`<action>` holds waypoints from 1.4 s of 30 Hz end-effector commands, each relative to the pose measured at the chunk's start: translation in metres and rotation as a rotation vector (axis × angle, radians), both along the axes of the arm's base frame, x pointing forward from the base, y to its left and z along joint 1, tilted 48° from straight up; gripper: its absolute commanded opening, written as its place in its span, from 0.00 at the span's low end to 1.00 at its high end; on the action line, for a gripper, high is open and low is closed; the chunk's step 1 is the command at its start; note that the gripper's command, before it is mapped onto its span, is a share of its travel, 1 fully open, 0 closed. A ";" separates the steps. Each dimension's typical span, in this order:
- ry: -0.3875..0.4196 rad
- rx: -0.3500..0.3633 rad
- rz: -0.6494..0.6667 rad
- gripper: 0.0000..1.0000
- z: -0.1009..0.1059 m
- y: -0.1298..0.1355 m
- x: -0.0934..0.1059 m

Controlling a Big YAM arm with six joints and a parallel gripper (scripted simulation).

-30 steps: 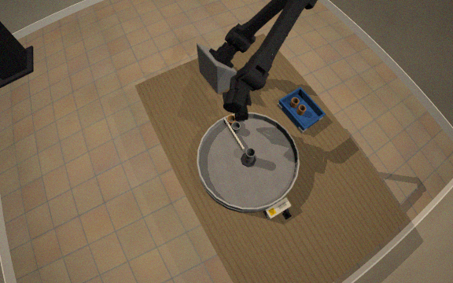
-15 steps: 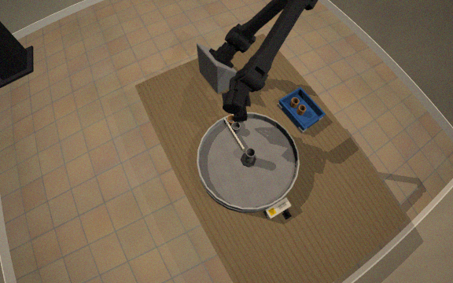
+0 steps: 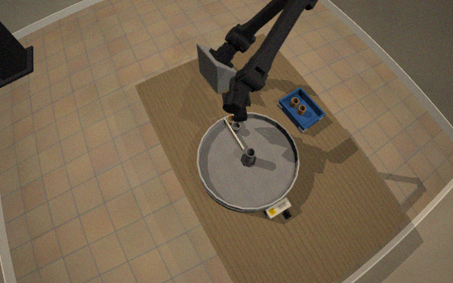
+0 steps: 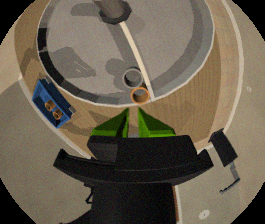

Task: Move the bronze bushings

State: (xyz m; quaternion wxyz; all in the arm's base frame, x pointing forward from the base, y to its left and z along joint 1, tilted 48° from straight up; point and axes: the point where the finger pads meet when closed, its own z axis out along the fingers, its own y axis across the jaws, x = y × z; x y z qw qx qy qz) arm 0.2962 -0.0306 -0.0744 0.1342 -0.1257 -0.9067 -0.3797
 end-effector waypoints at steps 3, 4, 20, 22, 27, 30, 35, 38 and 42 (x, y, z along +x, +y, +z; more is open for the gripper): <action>-0.018 -0.012 -0.002 0.14 0.001 -0.004 0.012; -0.018 -0.012 -0.002 0.14 0.001 -0.004 0.012; -0.029 -0.016 -0.004 0.14 0.001 -0.007 0.020; -0.029 -0.016 -0.004 0.14 0.001 -0.007 0.020; -0.029 -0.016 -0.004 0.14 0.001 -0.007 0.020; -0.029 -0.016 -0.004 0.14 0.001 -0.007 0.020; -0.029 -0.016 -0.004 0.14 0.001 -0.007 0.020; -0.029 -0.016 -0.004 0.14 0.001 -0.007 0.020; -0.029 -0.016 -0.004 0.14 0.001 -0.007 0.020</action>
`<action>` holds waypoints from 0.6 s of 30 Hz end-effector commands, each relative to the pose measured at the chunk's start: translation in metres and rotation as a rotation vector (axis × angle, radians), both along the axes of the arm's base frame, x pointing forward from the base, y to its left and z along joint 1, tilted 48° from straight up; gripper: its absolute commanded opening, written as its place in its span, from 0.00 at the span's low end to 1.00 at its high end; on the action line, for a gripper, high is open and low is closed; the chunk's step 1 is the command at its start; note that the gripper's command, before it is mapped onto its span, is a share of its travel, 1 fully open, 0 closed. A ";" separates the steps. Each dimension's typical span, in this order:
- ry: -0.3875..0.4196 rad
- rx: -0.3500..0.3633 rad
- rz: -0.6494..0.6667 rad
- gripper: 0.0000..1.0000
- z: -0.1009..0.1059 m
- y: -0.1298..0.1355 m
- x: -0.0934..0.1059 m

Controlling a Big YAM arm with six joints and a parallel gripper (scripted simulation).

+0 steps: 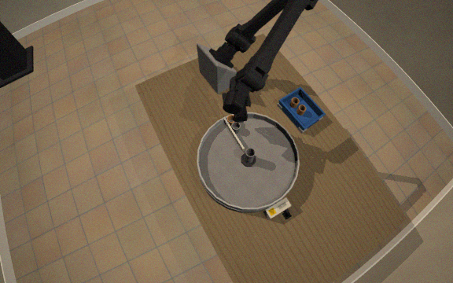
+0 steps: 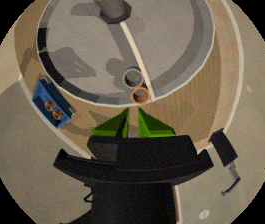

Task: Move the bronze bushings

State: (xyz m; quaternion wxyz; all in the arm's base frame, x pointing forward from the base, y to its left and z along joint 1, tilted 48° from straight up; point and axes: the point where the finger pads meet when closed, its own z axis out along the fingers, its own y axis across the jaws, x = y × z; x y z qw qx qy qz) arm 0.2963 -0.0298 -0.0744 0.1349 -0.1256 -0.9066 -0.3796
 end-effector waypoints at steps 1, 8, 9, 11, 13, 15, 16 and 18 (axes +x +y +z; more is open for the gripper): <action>-0.031 -0.016 -0.004 0.14 0.001 -0.008 0.020; -0.031 -0.016 -0.004 0.14 0.001 -0.008 0.020; -0.031 -0.017 -0.004 0.14 0.001 -0.008 0.020; -0.031 -0.017 -0.004 0.14 0.001 -0.008 0.022; -0.019 -0.011 -0.004 0.14 0.000 -0.006 0.018; -0.013 -0.008 -0.004 0.14 0.000 -0.005 0.015; -0.014 -0.008 -0.004 0.14 0.000 -0.005 0.015; -0.014 -0.008 -0.003 0.14 0.000 -0.005 0.015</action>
